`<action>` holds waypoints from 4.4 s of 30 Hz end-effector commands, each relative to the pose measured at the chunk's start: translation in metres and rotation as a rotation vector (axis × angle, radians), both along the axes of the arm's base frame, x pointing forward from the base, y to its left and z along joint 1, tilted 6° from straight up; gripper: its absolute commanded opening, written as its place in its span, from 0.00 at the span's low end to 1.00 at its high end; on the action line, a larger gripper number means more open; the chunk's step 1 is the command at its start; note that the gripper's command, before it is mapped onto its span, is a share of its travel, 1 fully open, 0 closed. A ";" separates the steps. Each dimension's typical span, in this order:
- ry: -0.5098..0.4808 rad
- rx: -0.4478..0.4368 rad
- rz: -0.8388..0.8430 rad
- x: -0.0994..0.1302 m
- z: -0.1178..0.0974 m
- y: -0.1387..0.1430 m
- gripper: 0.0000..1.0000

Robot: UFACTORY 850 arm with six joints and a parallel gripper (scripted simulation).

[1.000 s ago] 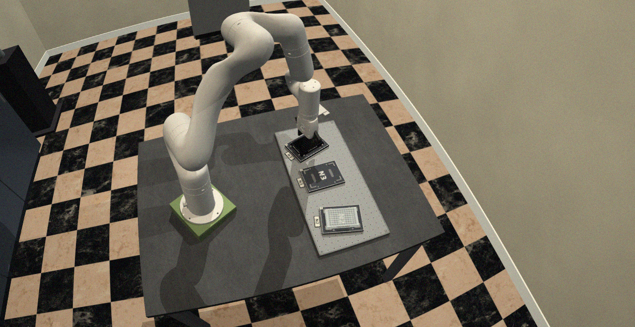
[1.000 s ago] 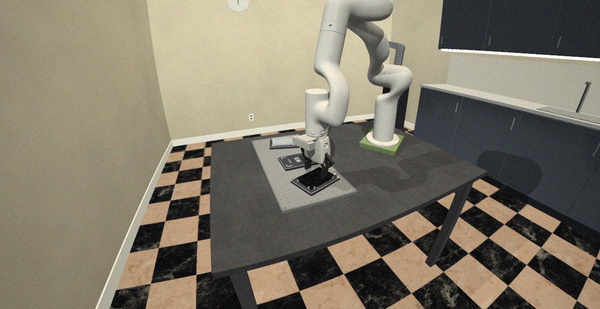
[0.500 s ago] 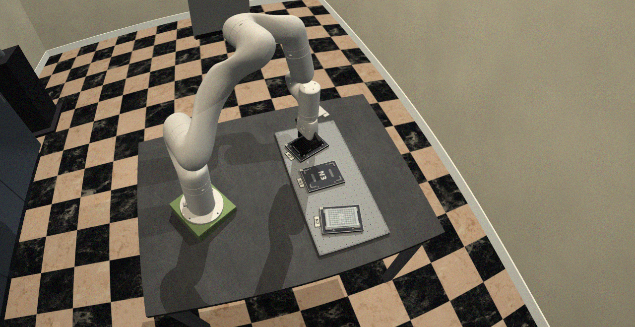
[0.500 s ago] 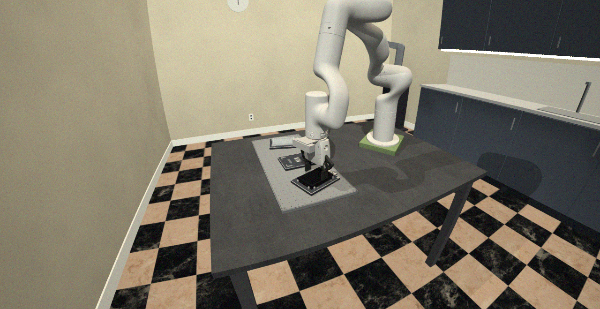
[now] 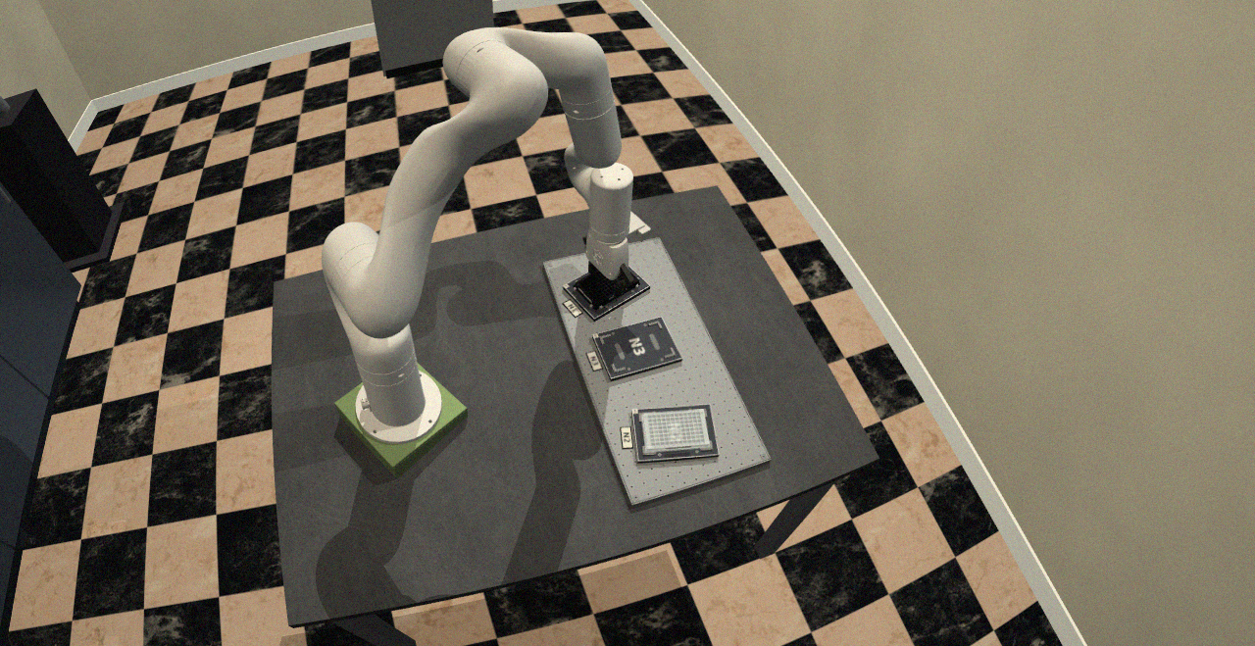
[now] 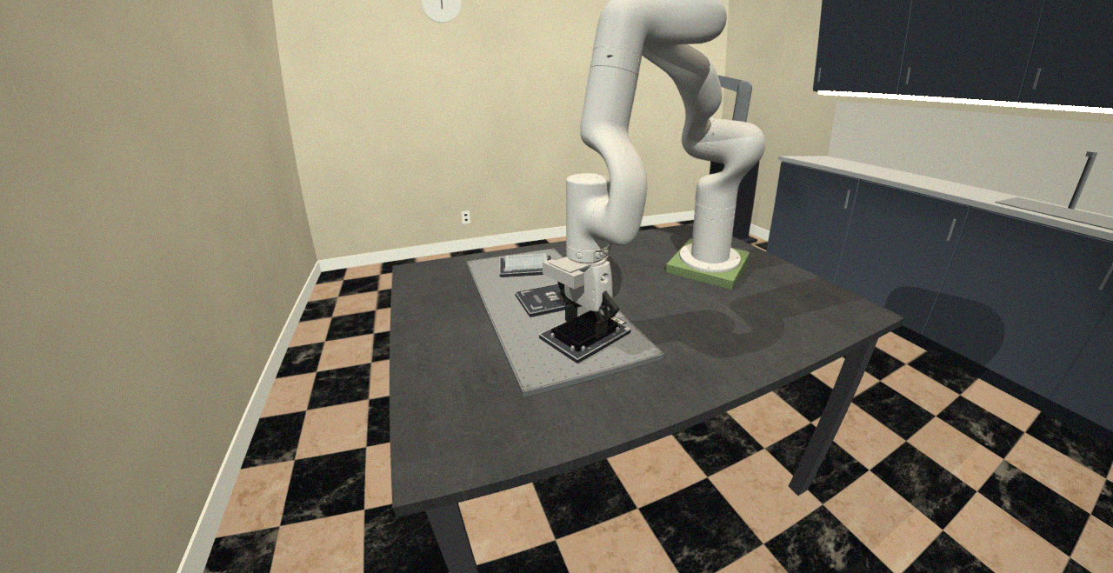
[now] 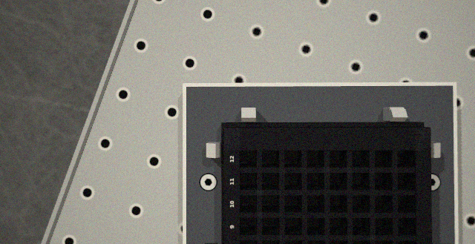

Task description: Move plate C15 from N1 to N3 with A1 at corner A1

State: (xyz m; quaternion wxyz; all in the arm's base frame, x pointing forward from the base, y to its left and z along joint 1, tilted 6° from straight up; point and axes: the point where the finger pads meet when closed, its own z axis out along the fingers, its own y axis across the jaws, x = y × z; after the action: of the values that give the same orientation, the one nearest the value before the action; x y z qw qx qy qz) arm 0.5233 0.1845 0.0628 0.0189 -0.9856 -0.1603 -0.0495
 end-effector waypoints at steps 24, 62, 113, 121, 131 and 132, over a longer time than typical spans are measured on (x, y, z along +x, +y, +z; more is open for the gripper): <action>-0.002 0.001 0.000 0.001 -0.001 0.000 0.00; -0.002 0.001 0.000 0.001 -0.001 0.000 0.00; -0.002 0.001 0.000 -0.001 0.022 -0.001 0.00; -0.002 0.001 0.000 -0.002 0.034 -0.001 0.00; -0.002 0.001 0.000 -0.004 0.049 -0.002 0.00; -0.002 0.001 0.000 -0.004 0.051 -0.002 0.00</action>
State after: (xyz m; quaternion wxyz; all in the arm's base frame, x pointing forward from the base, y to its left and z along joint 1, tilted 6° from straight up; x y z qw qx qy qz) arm 0.5192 0.1821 0.1083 0.0190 -0.9856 -0.1603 -0.0496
